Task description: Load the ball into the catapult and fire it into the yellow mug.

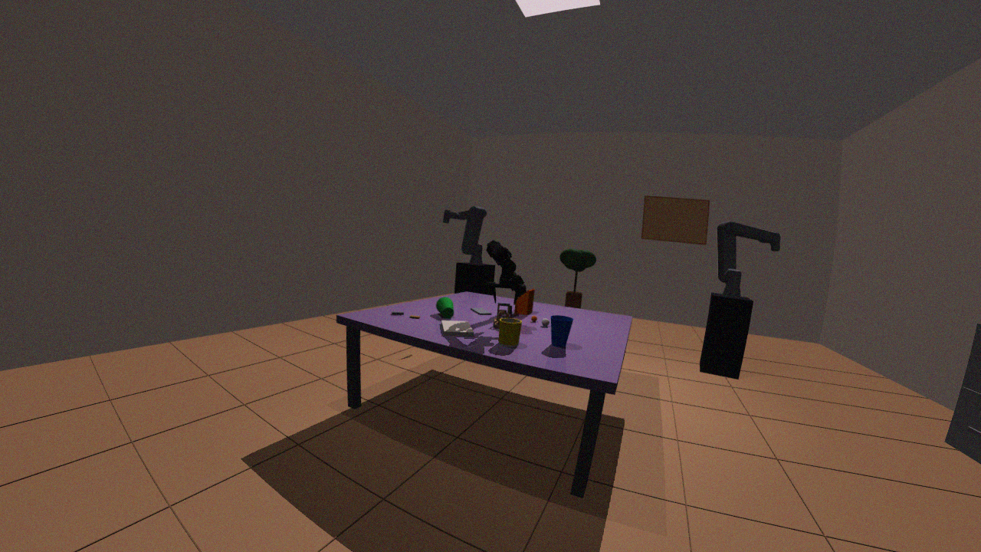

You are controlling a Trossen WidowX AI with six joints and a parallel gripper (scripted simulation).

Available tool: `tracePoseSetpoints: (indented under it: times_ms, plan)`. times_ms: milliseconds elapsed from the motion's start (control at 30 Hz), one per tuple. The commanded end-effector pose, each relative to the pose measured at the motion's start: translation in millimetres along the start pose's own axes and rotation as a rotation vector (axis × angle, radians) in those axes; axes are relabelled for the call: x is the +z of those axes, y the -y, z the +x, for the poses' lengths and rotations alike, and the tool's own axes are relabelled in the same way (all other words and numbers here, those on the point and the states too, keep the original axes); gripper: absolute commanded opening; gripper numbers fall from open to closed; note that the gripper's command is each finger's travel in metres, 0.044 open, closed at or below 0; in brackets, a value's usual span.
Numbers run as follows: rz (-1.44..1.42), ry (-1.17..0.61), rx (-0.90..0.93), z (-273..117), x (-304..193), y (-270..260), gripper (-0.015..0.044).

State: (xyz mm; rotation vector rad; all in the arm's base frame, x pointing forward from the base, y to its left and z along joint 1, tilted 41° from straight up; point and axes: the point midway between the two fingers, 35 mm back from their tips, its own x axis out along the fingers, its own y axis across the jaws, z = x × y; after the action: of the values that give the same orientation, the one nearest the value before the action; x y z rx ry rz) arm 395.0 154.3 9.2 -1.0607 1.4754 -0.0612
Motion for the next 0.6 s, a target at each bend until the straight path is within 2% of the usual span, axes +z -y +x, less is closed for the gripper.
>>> tracePoseSetpoints:
  times_ms: [0,567]
  plan:
    - [-0.005,-0.023,-0.002,31.5,-5.8,1.4,0.044]
    - [-0.005,-0.023,-0.002,51.5,-5.3,1.7,0.044]
